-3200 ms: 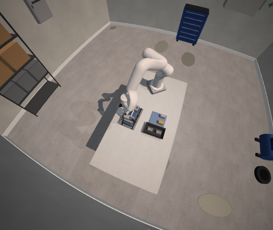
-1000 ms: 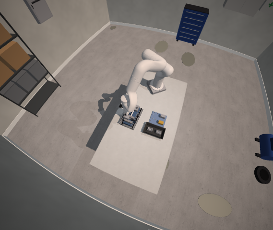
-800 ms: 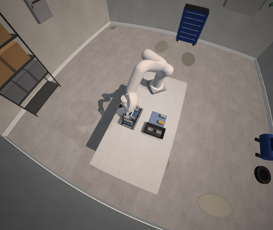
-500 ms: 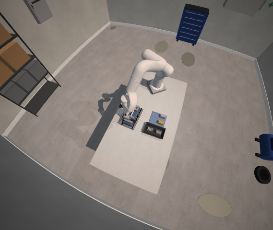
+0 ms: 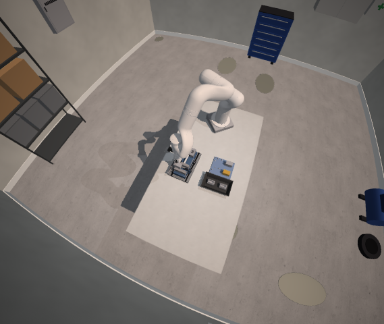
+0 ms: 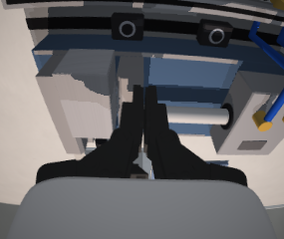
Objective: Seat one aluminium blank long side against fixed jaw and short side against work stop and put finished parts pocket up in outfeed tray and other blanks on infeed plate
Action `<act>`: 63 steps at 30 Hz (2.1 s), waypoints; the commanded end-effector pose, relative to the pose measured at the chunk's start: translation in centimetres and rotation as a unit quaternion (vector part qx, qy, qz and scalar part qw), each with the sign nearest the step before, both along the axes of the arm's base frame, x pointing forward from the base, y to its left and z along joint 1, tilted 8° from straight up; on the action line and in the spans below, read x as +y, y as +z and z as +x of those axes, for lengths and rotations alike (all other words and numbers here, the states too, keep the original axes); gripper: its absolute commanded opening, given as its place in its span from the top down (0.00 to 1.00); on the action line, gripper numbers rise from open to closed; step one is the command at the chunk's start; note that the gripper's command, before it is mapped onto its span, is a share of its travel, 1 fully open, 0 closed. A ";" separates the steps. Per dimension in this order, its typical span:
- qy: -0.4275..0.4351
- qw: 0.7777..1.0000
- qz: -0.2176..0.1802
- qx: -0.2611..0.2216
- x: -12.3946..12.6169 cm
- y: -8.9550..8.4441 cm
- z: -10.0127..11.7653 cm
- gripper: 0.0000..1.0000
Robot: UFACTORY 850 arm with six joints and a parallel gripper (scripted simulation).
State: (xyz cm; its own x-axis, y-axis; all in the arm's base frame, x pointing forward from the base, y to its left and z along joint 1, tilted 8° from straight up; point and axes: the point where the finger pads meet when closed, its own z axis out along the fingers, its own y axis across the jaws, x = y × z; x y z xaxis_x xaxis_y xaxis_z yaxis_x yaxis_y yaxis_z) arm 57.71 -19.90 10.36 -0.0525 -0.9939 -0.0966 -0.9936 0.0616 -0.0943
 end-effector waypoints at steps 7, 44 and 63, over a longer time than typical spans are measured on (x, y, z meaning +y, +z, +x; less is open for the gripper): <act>0.000 1.000 0.000 -0.001 0.0 0.1 0.1 1.00; 0.000 1.000 0.000 -0.001 -0.1 0.2 0.9 1.00; 0.000 1.000 0.000 -0.001 -0.1 0.2 1.3 1.00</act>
